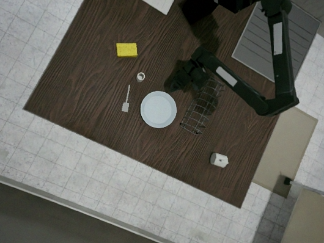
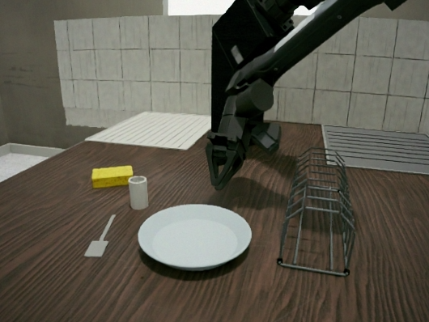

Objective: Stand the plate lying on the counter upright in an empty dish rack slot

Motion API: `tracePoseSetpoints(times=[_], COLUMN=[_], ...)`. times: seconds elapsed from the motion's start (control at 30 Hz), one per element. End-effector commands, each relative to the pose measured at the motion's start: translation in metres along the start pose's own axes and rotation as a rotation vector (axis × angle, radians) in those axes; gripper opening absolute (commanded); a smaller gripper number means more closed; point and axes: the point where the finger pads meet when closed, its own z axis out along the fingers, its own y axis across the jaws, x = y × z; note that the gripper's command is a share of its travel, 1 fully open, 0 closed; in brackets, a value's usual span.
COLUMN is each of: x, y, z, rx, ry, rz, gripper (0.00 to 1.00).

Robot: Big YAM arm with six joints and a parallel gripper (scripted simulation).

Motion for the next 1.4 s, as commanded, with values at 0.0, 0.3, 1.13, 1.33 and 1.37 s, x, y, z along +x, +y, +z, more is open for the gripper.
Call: tracePoseSetpoints(times=[0.0, 0.3, 1.13, 1.33, 1.37], x=[-0.009, -0.01, -0.007, -0.007, -0.007], y=[0.002, 0.011, 0.013, 0.013, 0.013], z=[0.002, 0.01, 0.01, 0.01, 0.01], rx=[0.007, 0.003, 0.0, 0.0, 0.0], ry=[-0.022, -0.018, -0.01, -0.01, -0.01], rz=[0.003, 0.003, 0.003, 0.003, 0.003], gripper=[0.26, 0.26, 0.26, 0.26, 0.26])
